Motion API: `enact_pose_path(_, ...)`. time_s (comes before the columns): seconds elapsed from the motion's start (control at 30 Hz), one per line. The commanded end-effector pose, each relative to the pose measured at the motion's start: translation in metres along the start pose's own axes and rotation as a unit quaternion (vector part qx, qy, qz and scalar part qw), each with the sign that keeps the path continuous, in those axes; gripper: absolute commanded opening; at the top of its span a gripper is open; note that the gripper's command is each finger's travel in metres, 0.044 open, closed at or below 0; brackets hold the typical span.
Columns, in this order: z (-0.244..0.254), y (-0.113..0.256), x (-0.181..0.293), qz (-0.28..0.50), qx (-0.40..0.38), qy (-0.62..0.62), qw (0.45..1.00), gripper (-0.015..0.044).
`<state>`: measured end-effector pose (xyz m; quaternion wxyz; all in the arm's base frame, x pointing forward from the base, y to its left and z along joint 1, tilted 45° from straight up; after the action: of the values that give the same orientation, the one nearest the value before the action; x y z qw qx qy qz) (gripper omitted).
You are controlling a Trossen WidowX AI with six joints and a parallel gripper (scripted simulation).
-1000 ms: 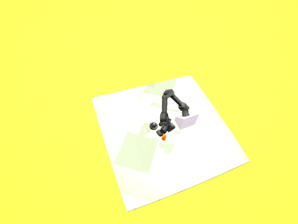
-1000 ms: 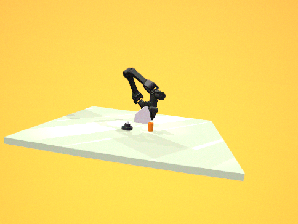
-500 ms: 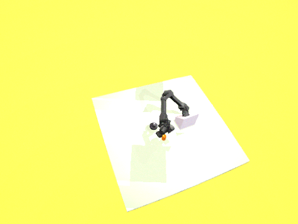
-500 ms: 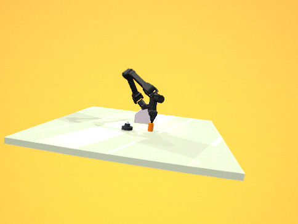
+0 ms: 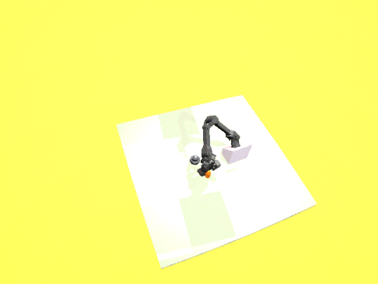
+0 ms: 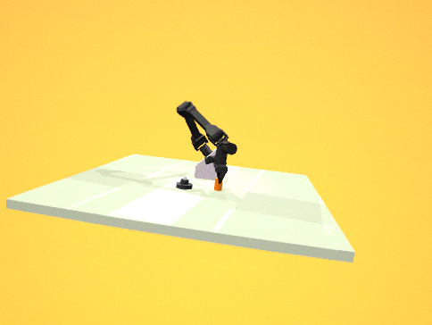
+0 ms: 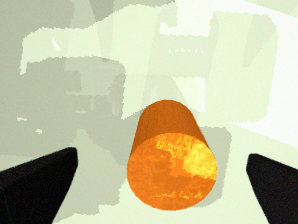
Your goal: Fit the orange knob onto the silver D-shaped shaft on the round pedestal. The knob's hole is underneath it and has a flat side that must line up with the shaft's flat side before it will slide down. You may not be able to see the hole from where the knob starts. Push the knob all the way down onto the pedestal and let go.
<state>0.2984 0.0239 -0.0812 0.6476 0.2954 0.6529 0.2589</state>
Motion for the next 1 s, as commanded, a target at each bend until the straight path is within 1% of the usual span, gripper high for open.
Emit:
enact_pose_path(0.0, -0.002, -0.007, 0.0, -0.003, 0.002, 0.005, 1.0, 0.044)
enact_pose_path(0.67, -0.004, -0.036, -0.001, -0.005, 0.002, 0.005, 1.0, 0.044)
enact_pose_path(0.97, -0.004, -0.036, -0.001, -0.005, 0.002, 0.005, 1.0, 0.0204)
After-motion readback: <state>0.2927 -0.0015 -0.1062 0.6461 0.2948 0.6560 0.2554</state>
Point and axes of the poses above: the point midway between the two fingers, 35 mm back from their tips, its own y axis back along the fingers, its own z axis across the jaws, x = y × z, the point moved 3 cm from there along y, back along the fingers, and after that the axes turned 5 degrees about -y, right-handed, at the moved point
